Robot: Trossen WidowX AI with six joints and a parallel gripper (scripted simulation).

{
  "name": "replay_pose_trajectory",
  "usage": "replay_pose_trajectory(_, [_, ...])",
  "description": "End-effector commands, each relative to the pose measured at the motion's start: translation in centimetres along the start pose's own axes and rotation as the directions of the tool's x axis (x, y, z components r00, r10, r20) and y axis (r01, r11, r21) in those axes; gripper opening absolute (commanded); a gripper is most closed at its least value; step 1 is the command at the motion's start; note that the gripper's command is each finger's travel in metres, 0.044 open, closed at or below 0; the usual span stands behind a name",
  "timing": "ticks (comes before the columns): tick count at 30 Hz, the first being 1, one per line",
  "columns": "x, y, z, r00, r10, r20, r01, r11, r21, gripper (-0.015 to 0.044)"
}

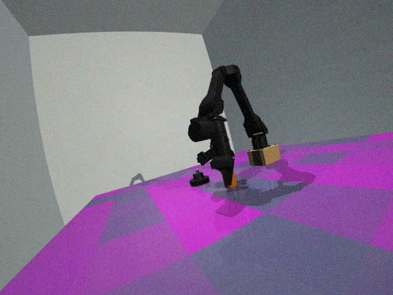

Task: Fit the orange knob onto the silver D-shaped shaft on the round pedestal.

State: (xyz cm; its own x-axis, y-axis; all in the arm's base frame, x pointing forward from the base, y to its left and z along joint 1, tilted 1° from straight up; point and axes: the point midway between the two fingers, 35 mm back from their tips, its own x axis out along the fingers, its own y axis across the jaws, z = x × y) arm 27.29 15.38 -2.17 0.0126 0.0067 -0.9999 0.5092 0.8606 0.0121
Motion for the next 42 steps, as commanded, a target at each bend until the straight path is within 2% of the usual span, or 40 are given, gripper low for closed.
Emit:
replay_pose_trajectory(1, [0.0, 0.0, 0.0, 1.0, 0.0, 0.0, 0.0, 1.0, 0.0, 0.024])
replay_pose_trajectory(9, [0.0, 0.0, 0.0, 1.0, 0.0, 0.0, 0.0, 1.0, 0.0, 0.024])
replay_pose_trajectory(11, [-1.0, 0.1, 0.1, 1.0, 0.0, 0.0, 0.0, 1.0, 0.0, 0.0292])
replay_pose_trajectory(15, [-7.0, 0.2, 0.1, 1.0, -0.001, 0.003, 0.001, 1.0, 0.003, 0.0398])
replay_pose_trajectory(17, [-8.0, 0.1, 0.0, 1.0, -0.002, 0.003, 0.002, 1.0, 0.003, 0.044])
replay_pose_trajectory(42, [-4.8, 0.2, 0.0, 1.0, -0.002, 0.003, 0.002, 1.0, 0.003, 0.044])
